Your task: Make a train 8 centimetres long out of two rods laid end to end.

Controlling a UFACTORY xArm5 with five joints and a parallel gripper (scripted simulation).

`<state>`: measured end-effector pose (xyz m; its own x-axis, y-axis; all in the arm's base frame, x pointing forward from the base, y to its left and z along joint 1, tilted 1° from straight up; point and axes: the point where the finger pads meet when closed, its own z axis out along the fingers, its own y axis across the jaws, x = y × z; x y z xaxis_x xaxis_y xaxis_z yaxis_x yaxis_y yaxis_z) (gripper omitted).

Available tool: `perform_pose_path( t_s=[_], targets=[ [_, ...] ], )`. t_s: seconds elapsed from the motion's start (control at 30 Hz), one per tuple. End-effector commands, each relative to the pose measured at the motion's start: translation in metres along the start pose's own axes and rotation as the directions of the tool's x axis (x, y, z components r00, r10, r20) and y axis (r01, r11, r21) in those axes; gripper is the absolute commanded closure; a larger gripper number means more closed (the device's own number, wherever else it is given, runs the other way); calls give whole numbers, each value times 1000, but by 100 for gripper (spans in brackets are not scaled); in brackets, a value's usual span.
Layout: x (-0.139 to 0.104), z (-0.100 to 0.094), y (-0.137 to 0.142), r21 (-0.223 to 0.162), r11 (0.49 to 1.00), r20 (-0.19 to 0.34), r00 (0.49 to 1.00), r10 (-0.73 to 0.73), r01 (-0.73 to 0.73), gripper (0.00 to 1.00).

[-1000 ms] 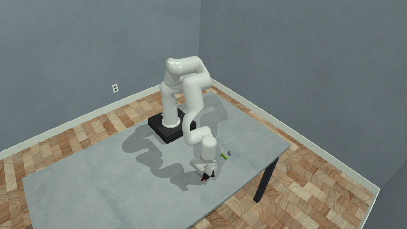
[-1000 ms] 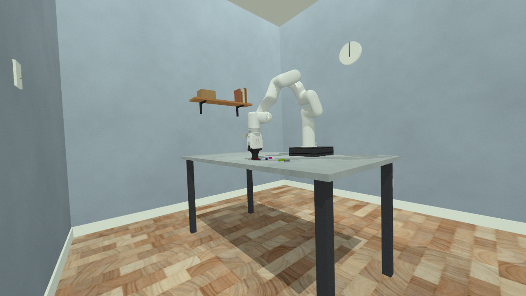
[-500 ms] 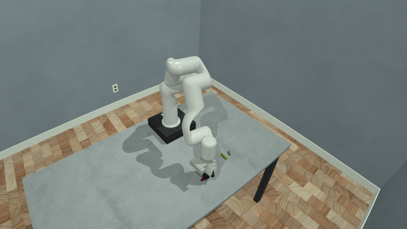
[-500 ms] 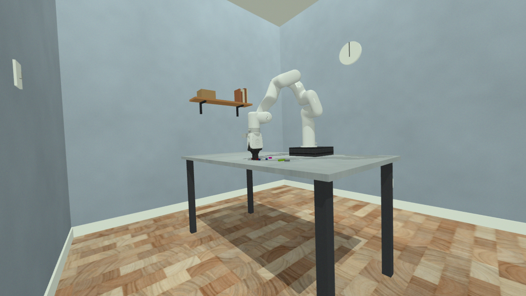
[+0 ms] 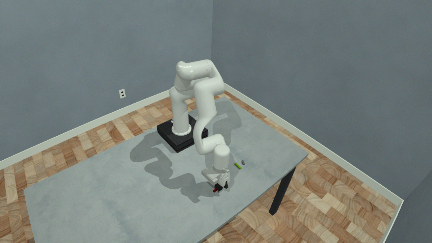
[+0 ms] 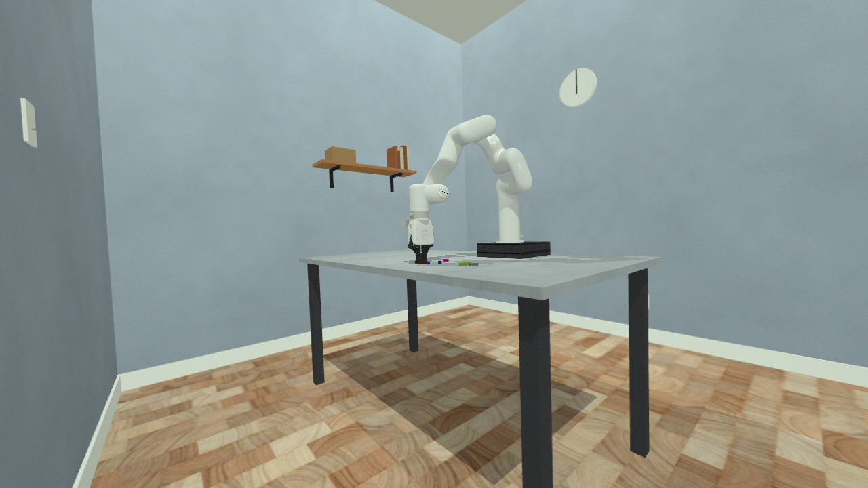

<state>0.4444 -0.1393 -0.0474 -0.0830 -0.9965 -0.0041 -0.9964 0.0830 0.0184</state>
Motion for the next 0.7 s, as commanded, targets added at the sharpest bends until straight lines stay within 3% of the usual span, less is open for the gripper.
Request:
perform_pose_path(
  t_s=[0.0, 0.07, 0.5, 0.67],
  targets=[
    [0, -1, -1, 4, 1000, -1, 1000, 0, 0, 80],
    [0, -1, -1, 4, 1000, -1, 1000, 0, 0, 76],
    [0, -2, -1, 4, 1000, -1, 1000, 0, 0, 76],
    [0, -12, -1, 4, 1000, -1, 1000, 0, 0, 76]
  ],
)
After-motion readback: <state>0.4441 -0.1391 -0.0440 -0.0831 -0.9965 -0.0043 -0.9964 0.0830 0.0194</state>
